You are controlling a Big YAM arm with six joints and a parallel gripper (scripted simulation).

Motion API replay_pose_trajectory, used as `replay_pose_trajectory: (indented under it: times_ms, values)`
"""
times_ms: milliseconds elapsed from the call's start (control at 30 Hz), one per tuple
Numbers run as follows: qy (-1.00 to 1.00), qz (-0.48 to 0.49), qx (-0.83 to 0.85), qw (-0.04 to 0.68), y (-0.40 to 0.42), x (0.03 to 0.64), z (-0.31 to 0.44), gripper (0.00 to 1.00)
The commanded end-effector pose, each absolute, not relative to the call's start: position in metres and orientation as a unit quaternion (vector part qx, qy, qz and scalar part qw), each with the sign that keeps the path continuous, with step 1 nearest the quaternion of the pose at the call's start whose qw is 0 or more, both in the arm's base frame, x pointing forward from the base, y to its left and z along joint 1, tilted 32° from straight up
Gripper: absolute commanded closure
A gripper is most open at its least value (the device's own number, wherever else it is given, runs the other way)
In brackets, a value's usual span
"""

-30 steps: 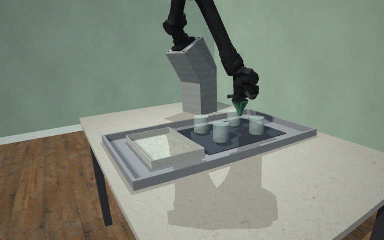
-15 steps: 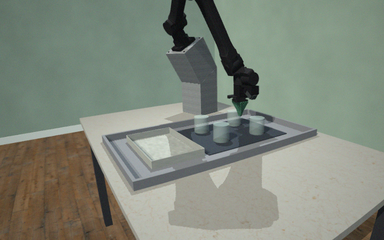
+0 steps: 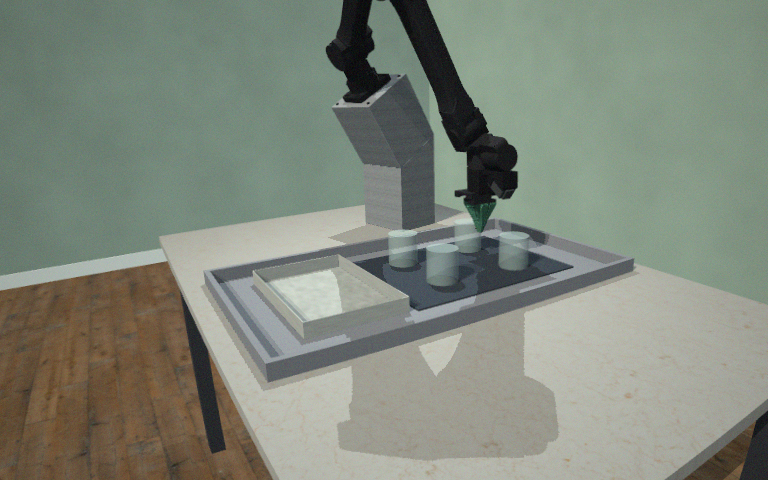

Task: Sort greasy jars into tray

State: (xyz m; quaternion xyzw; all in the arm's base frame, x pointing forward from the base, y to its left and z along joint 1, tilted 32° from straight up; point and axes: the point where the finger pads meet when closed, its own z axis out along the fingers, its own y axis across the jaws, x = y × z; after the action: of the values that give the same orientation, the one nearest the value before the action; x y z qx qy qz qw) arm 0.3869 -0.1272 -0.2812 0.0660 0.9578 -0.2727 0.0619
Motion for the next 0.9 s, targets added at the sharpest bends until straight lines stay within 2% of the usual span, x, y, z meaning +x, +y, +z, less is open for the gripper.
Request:
replay_pose_trajectory:
  times_ms: [0,867]
  values:
    - [0.959,-0.272,0.062,0.043,-0.1302,0.3647,-0.2853,1.00]
    - [0.959,-0.272,0.062,0.043,-0.1299,0.3618,-0.2856,1.00]
